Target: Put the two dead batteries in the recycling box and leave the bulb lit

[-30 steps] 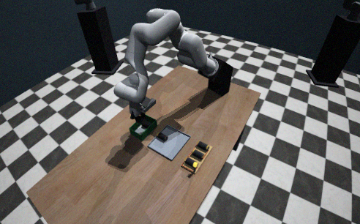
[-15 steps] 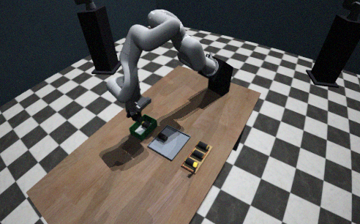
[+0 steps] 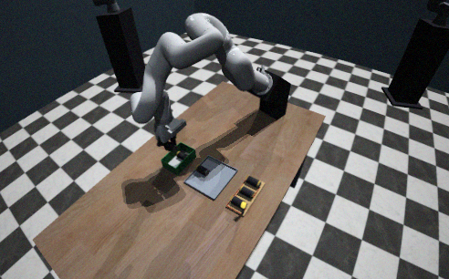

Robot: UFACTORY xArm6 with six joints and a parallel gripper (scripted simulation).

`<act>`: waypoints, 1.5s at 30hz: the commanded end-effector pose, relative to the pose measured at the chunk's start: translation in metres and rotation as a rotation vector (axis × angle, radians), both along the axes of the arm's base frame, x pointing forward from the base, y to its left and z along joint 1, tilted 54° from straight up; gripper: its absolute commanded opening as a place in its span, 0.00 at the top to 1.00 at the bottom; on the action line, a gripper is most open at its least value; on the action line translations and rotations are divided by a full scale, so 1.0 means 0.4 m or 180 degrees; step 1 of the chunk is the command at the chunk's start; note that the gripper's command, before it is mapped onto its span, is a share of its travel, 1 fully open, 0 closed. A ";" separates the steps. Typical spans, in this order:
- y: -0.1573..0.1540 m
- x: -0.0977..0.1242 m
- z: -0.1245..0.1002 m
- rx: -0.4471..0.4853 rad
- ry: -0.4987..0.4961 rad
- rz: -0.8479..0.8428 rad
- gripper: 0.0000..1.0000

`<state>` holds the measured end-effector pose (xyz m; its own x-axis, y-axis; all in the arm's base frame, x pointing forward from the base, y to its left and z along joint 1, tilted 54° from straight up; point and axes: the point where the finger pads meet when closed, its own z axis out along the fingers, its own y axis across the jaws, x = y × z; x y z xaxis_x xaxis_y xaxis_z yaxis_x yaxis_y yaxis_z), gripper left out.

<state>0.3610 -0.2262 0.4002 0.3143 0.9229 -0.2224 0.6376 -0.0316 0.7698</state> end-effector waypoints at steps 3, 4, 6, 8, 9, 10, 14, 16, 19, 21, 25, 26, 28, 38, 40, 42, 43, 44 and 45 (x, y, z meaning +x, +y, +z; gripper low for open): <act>0.000 -0.002 0.001 0.0066 -0.0053 0.0150 0.72; 0.000 -0.002 0.001 0.0066 -0.0053 0.0150 0.72; 0.000 -0.002 0.001 0.0066 -0.0053 0.0150 0.72; 0.000 -0.001 0.000 0.0066 -0.0053 0.0150 0.72; -0.003 0.004 -0.005 0.0066 -0.0053 0.0150 0.72; -0.008 0.016 -0.014 0.0066 -0.0053 0.0150 0.72; -0.041 0.086 -0.071 0.0066 -0.0053 0.0150 0.72; -0.045 0.097 -0.080 0.0066 -0.0054 0.0150 0.72; -0.048 0.103 -0.085 0.0066 -0.0053 0.0150 0.72; -0.048 0.103 -0.085 0.0066 -0.0053 0.0150 0.72; -0.048 0.103 -0.085 0.0066 -0.0053 0.0150 0.72; -0.048 0.103 -0.085 0.0066 -0.0053 0.0150 0.72; -0.048 0.103 -0.085 0.0066 -0.0053 0.0150 0.72; -0.049 0.104 -0.082 0.0066 -0.0053 0.0150 0.72; -0.049 0.104 -0.082 0.0066 -0.0053 0.0150 0.72; -0.049 0.104 -0.082 0.0066 -0.0053 0.0150 0.72; -0.049 0.104 -0.082 0.0066 -0.0053 0.0150 0.72; -0.049 0.104 -0.082 0.0066 -0.0053 0.0150 0.72; -0.049 0.104 -0.082 0.0066 -0.0053 0.0150 0.72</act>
<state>0.4028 -0.2458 0.3658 0.2736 0.9414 -0.1972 0.6273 -0.0192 0.7785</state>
